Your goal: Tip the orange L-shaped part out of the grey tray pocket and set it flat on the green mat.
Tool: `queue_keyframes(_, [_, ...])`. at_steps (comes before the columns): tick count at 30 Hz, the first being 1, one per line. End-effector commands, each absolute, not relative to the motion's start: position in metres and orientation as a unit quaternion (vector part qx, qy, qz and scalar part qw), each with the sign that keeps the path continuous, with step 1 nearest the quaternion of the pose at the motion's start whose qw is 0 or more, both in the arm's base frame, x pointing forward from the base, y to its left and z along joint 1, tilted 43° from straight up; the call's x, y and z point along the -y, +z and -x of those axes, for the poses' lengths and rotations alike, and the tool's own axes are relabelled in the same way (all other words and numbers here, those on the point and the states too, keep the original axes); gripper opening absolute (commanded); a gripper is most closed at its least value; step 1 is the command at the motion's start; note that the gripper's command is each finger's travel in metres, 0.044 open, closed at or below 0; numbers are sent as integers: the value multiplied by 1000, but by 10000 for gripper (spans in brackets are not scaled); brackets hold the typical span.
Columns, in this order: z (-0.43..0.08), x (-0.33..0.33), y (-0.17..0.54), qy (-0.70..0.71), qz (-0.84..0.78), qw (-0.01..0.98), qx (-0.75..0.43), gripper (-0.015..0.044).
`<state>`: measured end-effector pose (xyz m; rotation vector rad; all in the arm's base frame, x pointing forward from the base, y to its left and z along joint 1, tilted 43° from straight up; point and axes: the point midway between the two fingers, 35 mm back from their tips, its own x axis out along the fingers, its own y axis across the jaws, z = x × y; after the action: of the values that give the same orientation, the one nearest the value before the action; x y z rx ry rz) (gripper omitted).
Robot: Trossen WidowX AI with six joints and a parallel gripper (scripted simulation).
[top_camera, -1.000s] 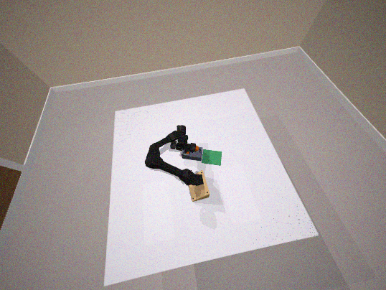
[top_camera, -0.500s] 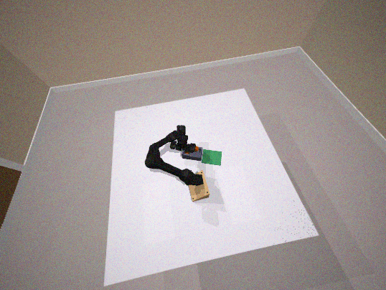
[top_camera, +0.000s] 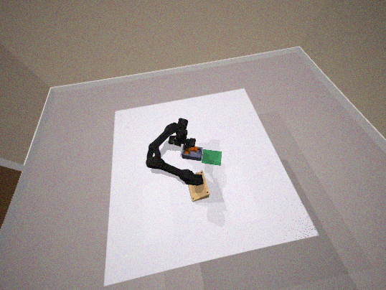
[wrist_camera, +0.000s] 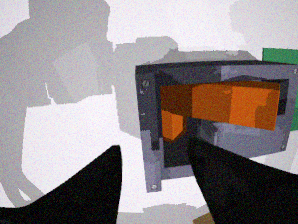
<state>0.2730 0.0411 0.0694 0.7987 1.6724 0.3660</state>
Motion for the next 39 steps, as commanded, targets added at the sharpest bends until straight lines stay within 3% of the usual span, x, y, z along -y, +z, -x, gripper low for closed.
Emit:
queue_keyframes(1, [-272,-17,93,159,-340,588,-716,180])
queue_keyframes(29, [-274,-18,89,155,-347,591,-712,180])
queue_keyframes(33, [-273,-13,85,201,-306,612,-701,280])
queue_keyframes(39, [-271,5,71,359,-151,666,-636,280])
